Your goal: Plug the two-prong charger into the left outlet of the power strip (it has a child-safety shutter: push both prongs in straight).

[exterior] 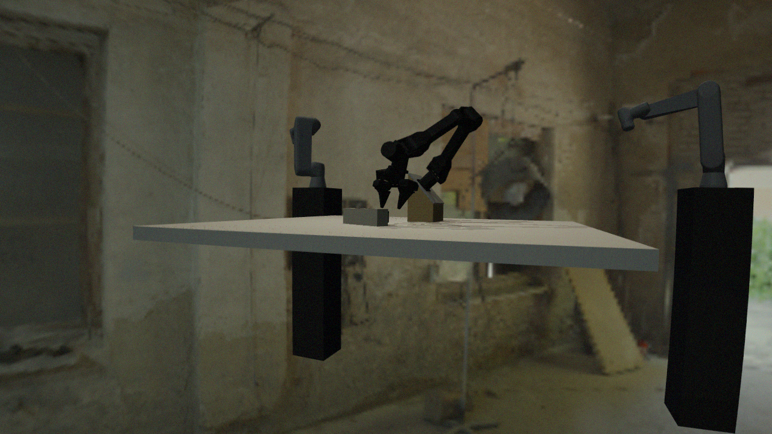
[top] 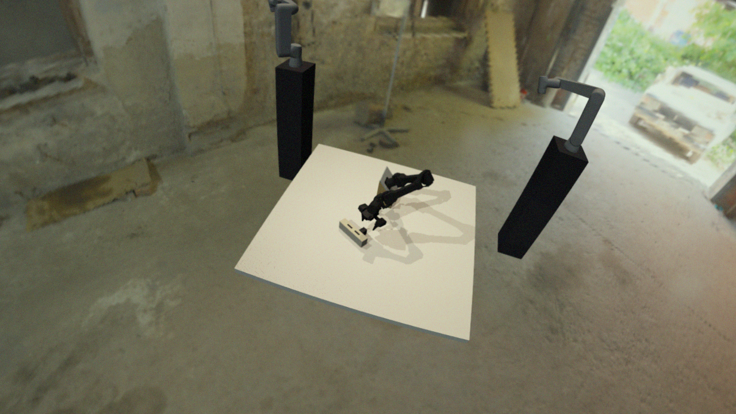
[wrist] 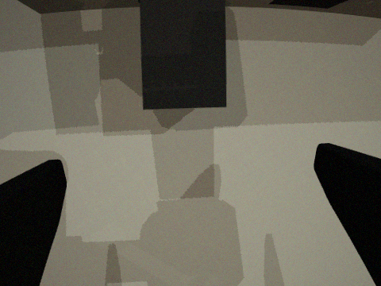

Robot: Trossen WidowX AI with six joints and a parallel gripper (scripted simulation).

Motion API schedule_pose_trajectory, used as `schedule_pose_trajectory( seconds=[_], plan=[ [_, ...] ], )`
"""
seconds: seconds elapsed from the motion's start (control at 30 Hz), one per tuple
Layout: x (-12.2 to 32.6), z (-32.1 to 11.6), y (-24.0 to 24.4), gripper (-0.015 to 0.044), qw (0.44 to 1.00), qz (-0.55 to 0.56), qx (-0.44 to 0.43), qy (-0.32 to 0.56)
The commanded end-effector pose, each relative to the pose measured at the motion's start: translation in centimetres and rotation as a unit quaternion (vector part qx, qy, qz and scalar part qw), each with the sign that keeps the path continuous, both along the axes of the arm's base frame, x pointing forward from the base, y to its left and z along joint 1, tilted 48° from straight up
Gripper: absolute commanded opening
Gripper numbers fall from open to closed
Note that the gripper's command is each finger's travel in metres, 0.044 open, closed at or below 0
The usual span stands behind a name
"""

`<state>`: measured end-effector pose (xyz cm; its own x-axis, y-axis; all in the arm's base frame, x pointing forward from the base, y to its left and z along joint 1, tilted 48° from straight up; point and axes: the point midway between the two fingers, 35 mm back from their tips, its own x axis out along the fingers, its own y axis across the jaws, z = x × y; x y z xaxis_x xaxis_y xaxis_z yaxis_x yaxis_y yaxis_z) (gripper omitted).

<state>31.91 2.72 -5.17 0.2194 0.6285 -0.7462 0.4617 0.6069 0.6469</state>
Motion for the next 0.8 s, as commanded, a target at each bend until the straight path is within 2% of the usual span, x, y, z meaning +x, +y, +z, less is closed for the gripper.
schedule_pose_trajectory(
  seconds=[0.0,0.77],
  plan=[
    [0.39,2.01,-2.60,0.0440,0.992,-0.090,-0.052,-0.074],
    [0.43,2.47,-3.07,0.0440,0.989,-0.107,-0.059,-0.088]
  ],
)
